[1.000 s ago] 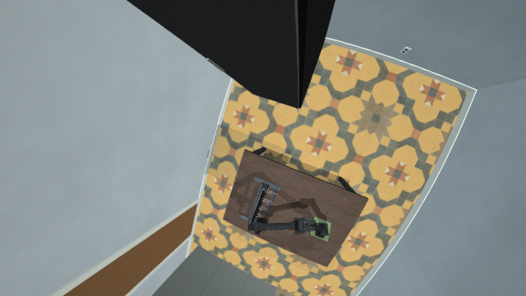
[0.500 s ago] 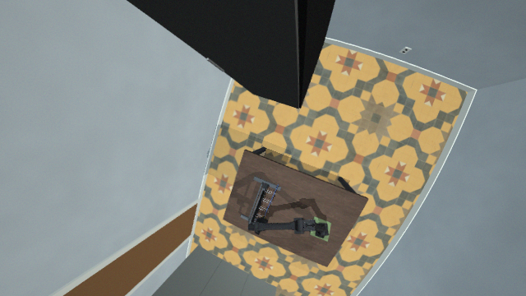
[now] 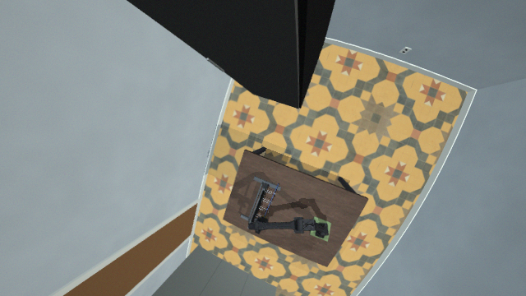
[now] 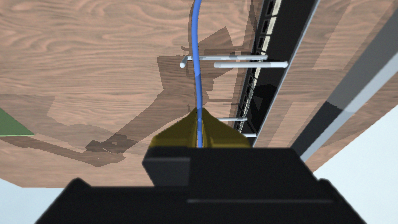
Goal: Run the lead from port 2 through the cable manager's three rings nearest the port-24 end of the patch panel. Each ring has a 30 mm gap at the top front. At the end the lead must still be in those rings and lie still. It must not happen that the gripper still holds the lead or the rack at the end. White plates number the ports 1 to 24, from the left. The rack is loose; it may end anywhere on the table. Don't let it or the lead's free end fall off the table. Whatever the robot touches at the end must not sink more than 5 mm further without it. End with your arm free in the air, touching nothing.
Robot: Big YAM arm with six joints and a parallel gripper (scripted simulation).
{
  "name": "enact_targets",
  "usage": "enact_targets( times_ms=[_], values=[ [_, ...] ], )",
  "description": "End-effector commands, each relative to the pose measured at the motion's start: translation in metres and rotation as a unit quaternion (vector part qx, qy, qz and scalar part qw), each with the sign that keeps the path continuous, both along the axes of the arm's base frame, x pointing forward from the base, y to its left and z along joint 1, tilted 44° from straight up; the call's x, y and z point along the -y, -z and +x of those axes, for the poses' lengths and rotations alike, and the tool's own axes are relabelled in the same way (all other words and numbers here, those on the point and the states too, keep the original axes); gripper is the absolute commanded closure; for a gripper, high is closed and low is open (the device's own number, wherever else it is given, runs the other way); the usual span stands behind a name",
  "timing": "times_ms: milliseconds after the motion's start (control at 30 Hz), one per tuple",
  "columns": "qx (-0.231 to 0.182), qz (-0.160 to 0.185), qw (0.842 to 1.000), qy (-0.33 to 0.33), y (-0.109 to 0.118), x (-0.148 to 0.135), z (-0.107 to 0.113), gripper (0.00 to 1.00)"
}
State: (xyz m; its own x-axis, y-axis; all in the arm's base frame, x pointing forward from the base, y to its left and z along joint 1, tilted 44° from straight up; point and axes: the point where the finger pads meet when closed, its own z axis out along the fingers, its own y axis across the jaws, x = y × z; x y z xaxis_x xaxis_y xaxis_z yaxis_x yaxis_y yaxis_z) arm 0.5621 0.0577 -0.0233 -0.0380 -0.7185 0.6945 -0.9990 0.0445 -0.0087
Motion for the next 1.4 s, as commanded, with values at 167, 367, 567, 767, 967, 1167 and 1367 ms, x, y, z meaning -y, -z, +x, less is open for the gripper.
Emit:
enact_targets(
  times_ms=[167, 367, 567, 767, 967, 1167, 1367],
  values=[
    [0.004, 0.002, 1.000, -0.002, 0.005, 0.007, 0.006, 1.00],
    [0.003, 0.002, 1.000, -0.003, 0.011, 0.011, 0.005, 1.00],
    [0.003, 0.002, 1.000, -0.007, 0.015, 0.011, 0.004, 1.00],
    [0.012, 0.005, 1.000, -0.020, 0.010, -0.002, 0.007, 1.00],
    [0.003, 0.002, 1.000, -0.005, 0.024, 0.021, 0.005, 1.00],
    [0.004, 0.002, 1.000, -0.005, 0.026, 0.025, 0.004, 1.00],
    [0.004, 0.003, 1.000, -0.015, 0.028, 0.017, 0.003, 1.00]
  ],
)
